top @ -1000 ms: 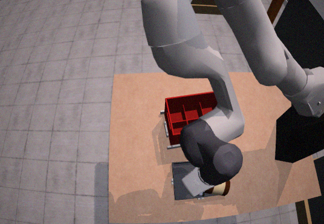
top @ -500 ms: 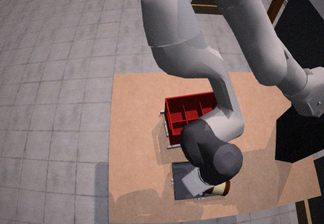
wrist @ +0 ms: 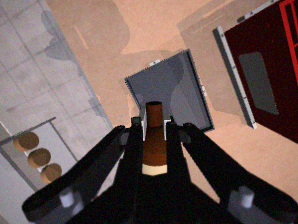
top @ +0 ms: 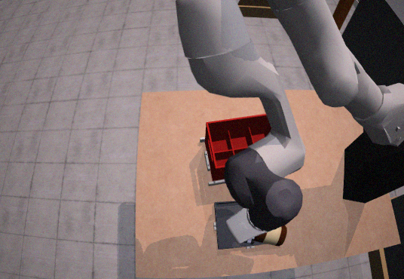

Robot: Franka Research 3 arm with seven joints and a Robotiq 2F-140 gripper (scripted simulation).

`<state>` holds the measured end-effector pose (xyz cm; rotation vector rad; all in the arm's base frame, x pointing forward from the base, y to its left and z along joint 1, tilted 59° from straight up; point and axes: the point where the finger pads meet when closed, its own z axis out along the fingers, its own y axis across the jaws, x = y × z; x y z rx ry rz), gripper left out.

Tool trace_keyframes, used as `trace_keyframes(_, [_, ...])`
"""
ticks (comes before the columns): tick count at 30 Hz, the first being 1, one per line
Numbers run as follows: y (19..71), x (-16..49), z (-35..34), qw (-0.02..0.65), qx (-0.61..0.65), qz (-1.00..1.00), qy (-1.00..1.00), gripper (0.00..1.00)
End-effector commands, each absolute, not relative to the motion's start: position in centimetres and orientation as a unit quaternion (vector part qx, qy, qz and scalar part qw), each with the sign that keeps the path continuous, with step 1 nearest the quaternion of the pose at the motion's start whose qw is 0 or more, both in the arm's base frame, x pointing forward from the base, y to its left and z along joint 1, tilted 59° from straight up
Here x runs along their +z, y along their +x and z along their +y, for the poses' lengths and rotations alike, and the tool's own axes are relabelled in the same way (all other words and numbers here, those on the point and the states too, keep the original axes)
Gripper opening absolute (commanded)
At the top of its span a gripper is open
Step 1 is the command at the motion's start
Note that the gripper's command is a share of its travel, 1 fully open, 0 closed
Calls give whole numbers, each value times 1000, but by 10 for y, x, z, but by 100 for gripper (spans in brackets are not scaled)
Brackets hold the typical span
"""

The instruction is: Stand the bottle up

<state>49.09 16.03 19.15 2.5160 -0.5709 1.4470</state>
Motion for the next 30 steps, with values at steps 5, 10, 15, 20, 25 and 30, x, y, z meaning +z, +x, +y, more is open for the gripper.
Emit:
trace_keyframes(5, [490, 191, 162, 53, 493, -254, 831, 0])
trace_keyframes(10, [490, 191, 162, 43, 494, -270, 825, 0])
trace_keyframes(15, [490, 191, 162, 39, 494, -276, 823, 0])
trace_keyframes(20, [490, 191, 162, 39, 494, -276, 823, 0])
trace_keyframes(25, [490, 191, 162, 39, 494, -276, 823, 0])
trace_keyframes(30, [490, 191, 162, 39, 494, -276, 823, 0])
